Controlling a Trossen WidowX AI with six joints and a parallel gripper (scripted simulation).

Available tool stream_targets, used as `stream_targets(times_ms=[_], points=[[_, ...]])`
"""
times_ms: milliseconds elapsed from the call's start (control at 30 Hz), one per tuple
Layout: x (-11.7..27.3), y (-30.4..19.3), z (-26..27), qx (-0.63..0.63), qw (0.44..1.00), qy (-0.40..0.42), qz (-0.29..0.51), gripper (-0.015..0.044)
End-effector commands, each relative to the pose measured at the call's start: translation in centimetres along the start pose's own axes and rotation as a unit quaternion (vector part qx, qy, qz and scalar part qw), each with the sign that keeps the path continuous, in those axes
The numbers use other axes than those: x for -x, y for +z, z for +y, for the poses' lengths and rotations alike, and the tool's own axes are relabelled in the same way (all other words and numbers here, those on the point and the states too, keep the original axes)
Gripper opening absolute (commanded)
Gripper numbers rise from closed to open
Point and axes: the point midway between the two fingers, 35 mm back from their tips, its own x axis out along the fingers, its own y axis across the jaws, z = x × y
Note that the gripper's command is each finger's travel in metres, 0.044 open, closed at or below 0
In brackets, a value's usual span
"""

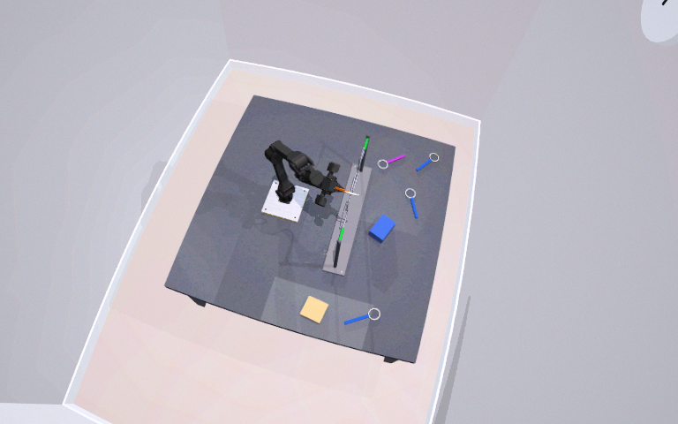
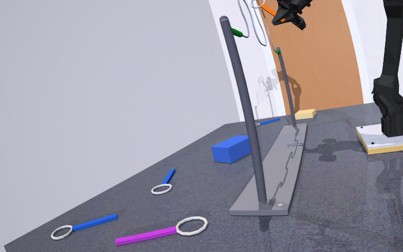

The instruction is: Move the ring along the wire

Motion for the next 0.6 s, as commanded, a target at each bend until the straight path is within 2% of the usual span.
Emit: stream_targets(times_ms=[0, 567], points=[[0.29, 0.04, 0.13, 0.021, 1.0, -0.009, -0.007, -0.015], [0.25, 0.09, -0.38, 0.089, 0.995, -0.049, -0.018, -0.015]])
